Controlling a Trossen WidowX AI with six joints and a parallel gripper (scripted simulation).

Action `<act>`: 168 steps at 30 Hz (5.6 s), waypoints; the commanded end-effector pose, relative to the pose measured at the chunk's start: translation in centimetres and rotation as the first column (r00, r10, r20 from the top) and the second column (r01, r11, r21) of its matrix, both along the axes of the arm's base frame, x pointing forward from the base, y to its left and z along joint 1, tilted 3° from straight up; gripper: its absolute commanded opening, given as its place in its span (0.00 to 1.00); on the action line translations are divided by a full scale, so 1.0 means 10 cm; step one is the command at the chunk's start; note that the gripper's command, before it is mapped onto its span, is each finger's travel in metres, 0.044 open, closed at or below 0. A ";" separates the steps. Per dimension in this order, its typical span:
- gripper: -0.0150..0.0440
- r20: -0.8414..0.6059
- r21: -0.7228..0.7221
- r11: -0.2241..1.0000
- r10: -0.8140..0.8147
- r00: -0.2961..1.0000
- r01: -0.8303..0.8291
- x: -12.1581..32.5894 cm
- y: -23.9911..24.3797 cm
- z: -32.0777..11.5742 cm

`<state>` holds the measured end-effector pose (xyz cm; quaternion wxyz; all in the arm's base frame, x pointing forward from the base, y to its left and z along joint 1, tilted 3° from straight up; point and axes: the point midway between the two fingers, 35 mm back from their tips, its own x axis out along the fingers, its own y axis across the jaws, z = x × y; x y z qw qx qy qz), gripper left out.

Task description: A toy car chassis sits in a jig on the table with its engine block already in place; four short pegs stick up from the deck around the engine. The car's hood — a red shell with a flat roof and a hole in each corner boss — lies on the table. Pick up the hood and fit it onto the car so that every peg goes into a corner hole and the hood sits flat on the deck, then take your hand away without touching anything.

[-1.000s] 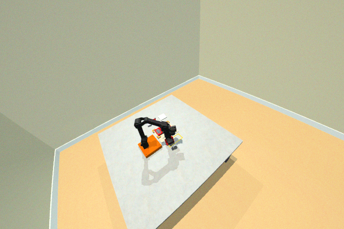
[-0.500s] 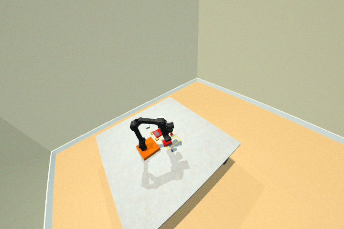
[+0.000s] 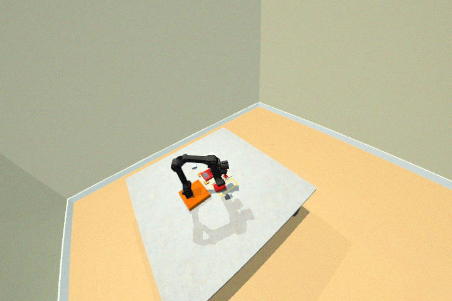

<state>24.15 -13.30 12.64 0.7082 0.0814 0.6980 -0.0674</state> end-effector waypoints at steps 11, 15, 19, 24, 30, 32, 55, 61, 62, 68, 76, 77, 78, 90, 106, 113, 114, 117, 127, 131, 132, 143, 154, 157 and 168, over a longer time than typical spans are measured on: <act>0.52 -0.008 0.013 1.000 -0.001 1.000 0.001 0.14 0.37 -0.44; 0.70 -0.009 0.014 1.000 -0.001 1.000 0.001 0.15 0.39 -0.46; 0.88 -0.009 0.014 1.000 -0.001 1.000 0.001 0.15 0.39 -0.48; 1.00 -0.009 0.014 1.000 -0.001 1.000 0.001 0.15 0.39 -0.52; 1.00 -0.009 0.014 1.000 -0.001 1.000 0.001 0.16 0.39 -0.58; 1.00 -0.009 0.014 1.000 -0.001 1.000 0.001 0.16 0.39 -0.60; 1.00 -0.009 0.014 1.000 -0.001 1.000 0.001 0.16 0.40 -0.80; 1.00 -0.009 0.014 1.000 -0.001 1.000 0.001 0.16 0.40 -0.86; 1.00 -0.009 0.014 1.000 -0.001 1.000 0.001 0.16 0.40 -0.87; 1.00 -0.009 0.014 1.000 -0.001 1.000 0.001 0.15 0.40 -0.92; 1.00 -0.009 0.014 1.000 -0.001 1.000 0.001 0.15 0.41 -0.99; 1.00 -0.009 0.014 1.000 -0.001 1.000 0.001 0.15 0.41 -0.99; 1.00 -0.009 0.014 1.000 -0.001 1.000 0.001 0.15 0.41 -0.99; 1.00 -0.009 0.014 1.000 -0.001 1.000 0.001 0.15 0.41 -1.04; 1.00 -0.009 0.014 1.000 -0.001 1.000 0.001 0.15 0.41 -1.12; 1.00 -0.009 0.014 1.000 -0.001 1.000 0.001 0.15 0.41 -1.15; 1.00 -0.009 0.014 1.000 -0.001 1.000 0.001 0.15 0.41 -1.16; 1.00 -0.009 0.014 1.000 -0.001 1.000 0.001 0.15 0.41 -1.17; 0.79 -0.006 0.010 1.000 0.004 1.000 -0.004 0.16 0.40 -1.16; 0.74 -0.006 0.010 1.000 0.004 1.000 -0.004 0.16 0.40 -1.16; 0.73 -0.006 0.010 1.000 0.004 1.000 -0.004 0.16 0.40 -1.16; 0.28 -0.007 0.009 1.000 0.004 1.000 -0.004 0.16 0.40 -1.00; 0.25 -0.007 0.009 1.000 0.004 1.000 -0.004 0.16 0.38 -0.59; 0.25 -0.007 0.009 1.000 0.004 1.000 -0.004 0.16 0.38 -0.47; 0.25 -0.007 0.009 1.000 0.004 1.000 -0.004 0.16 0.37 -0.21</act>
